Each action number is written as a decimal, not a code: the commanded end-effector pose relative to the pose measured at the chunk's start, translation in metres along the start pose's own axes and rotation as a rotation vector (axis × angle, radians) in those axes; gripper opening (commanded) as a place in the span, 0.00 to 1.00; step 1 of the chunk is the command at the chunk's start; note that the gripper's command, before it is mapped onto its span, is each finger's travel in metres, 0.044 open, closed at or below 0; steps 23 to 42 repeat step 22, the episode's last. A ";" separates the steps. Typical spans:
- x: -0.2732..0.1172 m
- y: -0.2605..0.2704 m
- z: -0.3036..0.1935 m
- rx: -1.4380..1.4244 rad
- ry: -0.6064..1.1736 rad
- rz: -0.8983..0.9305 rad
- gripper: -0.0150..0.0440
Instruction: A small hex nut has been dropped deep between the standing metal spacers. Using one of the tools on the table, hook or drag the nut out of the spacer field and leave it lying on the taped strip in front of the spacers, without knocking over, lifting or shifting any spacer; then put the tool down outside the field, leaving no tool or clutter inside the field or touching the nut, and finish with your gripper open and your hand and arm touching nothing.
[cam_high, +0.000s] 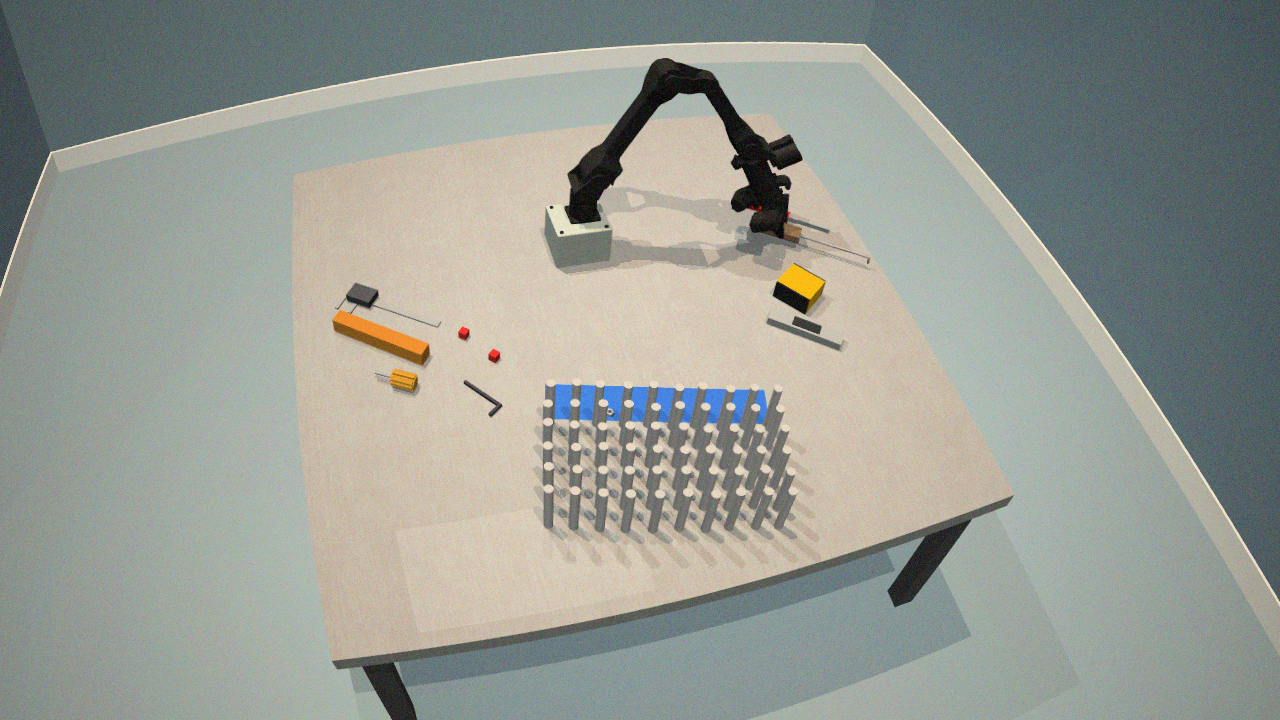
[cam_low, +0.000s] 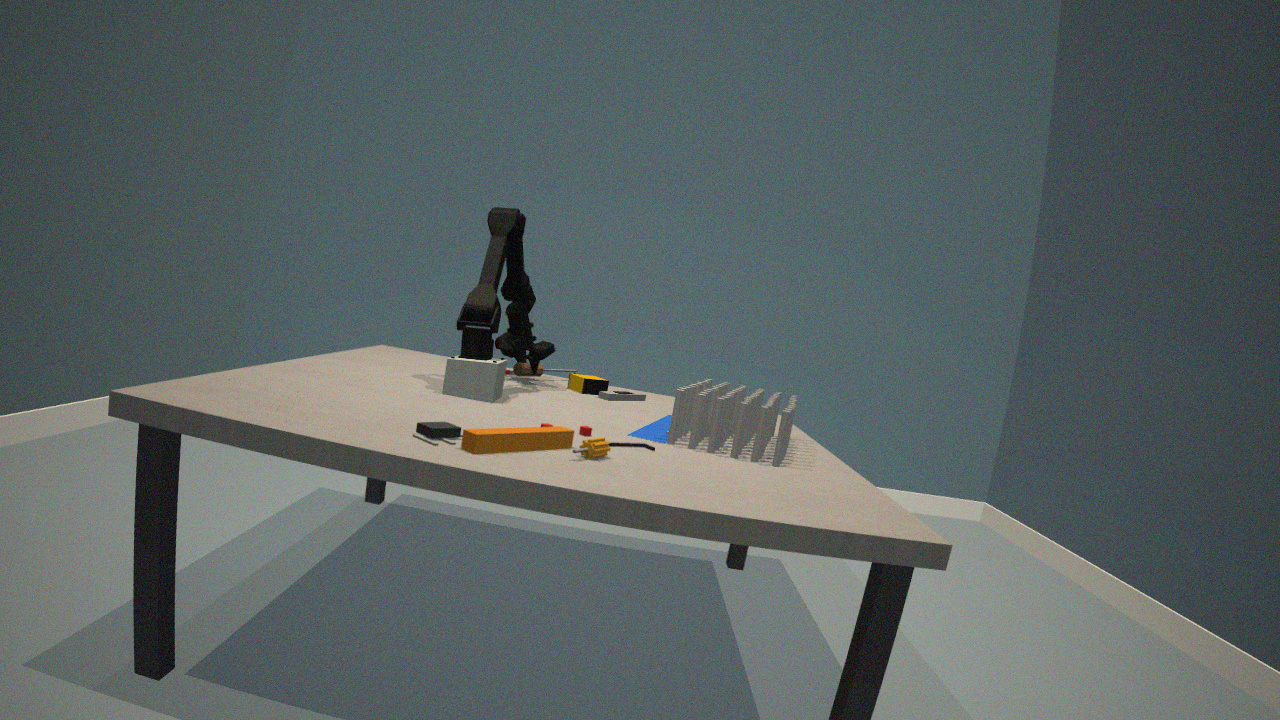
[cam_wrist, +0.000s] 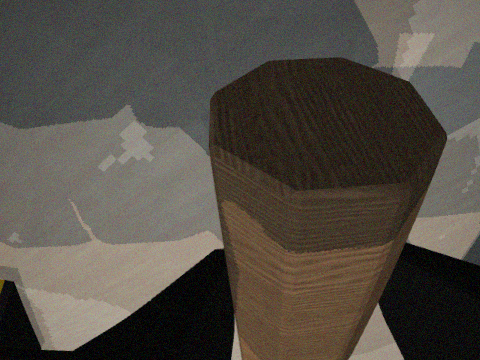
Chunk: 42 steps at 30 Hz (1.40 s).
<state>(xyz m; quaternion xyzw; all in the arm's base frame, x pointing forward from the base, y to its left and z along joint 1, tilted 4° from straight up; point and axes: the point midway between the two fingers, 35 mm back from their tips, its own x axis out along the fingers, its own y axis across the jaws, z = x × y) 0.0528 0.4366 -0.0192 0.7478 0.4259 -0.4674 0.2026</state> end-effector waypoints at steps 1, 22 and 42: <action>0.006 0.003 0.006 0.002 -0.006 0.011 0.25; 0.003 0.001 0.003 -0.001 -0.004 0.002 1.00; 0.003 0.001 0.003 -0.001 -0.004 0.002 1.00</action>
